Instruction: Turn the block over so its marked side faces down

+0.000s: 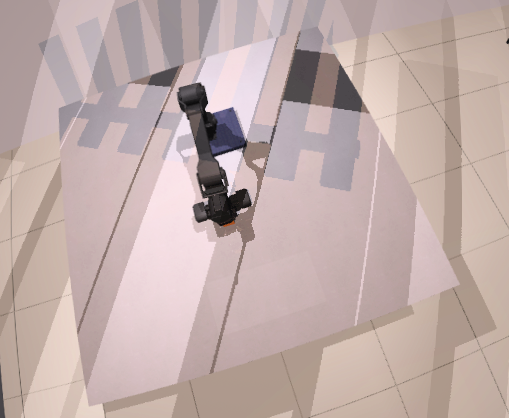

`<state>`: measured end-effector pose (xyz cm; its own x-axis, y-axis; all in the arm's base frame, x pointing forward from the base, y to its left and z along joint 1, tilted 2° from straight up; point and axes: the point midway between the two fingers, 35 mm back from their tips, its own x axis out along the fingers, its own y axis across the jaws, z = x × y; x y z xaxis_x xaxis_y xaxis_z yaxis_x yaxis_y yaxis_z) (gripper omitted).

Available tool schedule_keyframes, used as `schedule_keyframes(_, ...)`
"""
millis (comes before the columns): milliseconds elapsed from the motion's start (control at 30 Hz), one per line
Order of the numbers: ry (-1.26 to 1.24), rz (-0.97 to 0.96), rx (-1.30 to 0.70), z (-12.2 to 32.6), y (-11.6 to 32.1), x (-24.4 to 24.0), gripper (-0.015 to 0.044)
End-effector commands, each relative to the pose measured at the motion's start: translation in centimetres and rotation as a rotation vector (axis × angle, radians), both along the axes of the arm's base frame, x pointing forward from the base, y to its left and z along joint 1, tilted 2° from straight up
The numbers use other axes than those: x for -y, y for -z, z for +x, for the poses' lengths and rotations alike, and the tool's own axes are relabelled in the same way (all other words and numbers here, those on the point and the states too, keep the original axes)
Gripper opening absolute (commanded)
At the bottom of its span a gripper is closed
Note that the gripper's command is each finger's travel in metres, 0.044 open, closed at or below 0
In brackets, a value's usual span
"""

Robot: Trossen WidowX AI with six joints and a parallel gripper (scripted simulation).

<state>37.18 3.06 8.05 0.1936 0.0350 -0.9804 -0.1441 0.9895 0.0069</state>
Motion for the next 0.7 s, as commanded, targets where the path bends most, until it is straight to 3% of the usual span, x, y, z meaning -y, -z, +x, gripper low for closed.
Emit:
schedule_keyframes(0, 0.001, 0.015, 0.064, 0.04, -0.01, -0.07, 0.0000)
schedule_keyframes(667, 0.002, 0.057, 0.357, -0.49, 0.28, -0.01, 0.0000)
